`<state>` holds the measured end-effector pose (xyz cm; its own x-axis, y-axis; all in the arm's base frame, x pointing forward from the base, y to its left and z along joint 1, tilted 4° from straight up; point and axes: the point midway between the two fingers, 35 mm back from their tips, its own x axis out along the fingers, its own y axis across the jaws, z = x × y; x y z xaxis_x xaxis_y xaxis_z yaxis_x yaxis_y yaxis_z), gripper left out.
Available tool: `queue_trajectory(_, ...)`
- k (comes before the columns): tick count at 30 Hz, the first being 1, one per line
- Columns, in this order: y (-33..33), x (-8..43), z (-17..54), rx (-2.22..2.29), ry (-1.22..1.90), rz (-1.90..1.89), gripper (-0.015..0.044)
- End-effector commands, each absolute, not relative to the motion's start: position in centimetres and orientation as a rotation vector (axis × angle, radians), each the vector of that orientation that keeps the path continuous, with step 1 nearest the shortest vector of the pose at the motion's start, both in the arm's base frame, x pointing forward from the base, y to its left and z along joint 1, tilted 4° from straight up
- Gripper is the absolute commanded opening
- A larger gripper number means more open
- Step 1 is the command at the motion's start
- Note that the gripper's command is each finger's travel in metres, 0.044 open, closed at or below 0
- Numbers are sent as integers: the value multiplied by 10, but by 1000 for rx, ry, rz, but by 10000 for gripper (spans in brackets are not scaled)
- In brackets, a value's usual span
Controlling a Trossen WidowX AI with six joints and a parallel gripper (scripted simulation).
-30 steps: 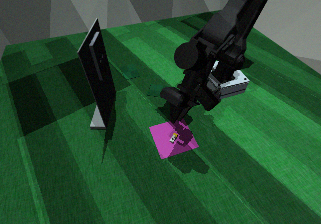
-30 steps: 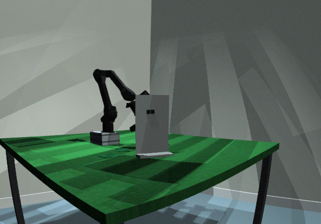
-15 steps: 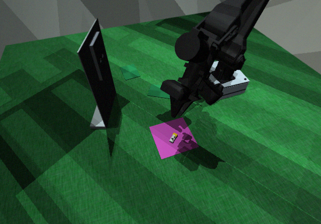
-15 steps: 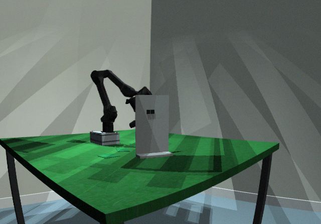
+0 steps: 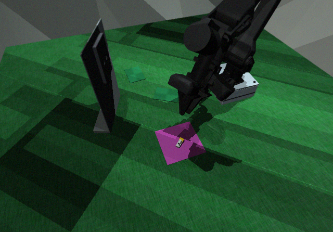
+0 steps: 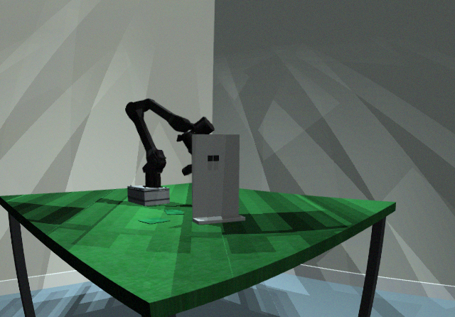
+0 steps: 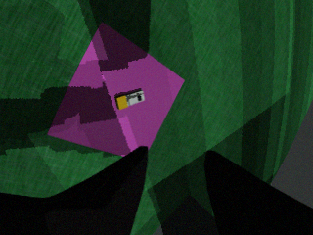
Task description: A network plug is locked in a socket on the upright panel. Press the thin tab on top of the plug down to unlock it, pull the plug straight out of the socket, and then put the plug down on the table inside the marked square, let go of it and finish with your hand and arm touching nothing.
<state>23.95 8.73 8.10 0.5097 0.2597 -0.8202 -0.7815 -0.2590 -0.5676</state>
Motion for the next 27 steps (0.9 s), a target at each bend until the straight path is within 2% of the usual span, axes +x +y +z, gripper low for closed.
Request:
queue_trajectory(1,87,240,91,-1531,453,1054,156)
queue_trajectory(27,84,246,159,-1530,458,1056,156)
